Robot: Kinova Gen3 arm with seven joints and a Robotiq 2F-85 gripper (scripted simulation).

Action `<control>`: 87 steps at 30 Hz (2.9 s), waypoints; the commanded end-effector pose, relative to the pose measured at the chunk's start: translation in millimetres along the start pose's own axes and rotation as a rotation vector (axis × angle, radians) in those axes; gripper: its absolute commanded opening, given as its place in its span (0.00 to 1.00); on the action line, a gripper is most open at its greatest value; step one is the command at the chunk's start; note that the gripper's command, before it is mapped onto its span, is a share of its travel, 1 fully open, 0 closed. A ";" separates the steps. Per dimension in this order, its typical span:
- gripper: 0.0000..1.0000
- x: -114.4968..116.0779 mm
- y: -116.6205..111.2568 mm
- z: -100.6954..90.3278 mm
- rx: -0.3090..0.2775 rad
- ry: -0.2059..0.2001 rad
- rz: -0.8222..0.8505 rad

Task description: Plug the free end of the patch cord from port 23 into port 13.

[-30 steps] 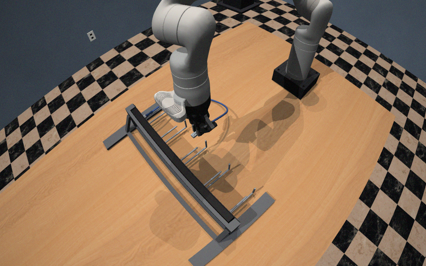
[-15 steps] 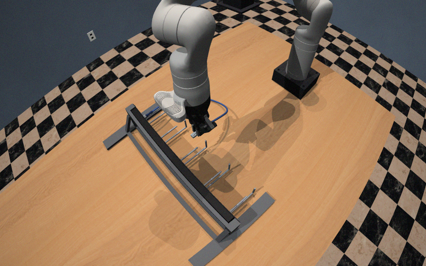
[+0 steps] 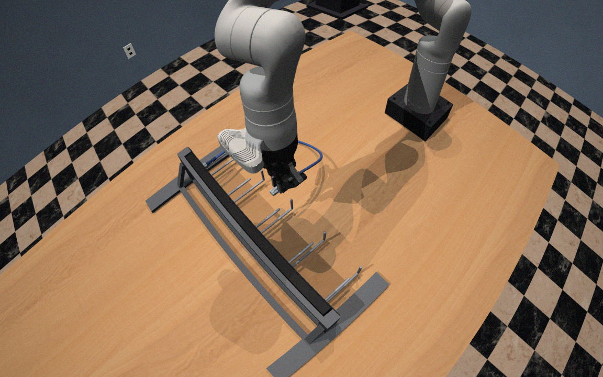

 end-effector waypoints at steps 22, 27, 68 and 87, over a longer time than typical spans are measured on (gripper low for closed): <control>0.00 2.4 -11.4 8.5 0.006 -0.003 0.016; 0.00 2.7 -16.6 13.3 0.006 -0.003 0.016; 0.00 2.9 -34.5 29.2 0.006 0.003 0.000; 0.00 1.5 -34.5 28.9 0.005 0.004 -0.013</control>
Point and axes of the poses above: the point where the finger pads meet when closed, its own z axis out along the fingers, its own x axis across the jaws, y = z × x, the point moved 9 cm from there along -z, back along the fingers, and after that the axes turned 5 degrees about -z, right-handed, at the moved point
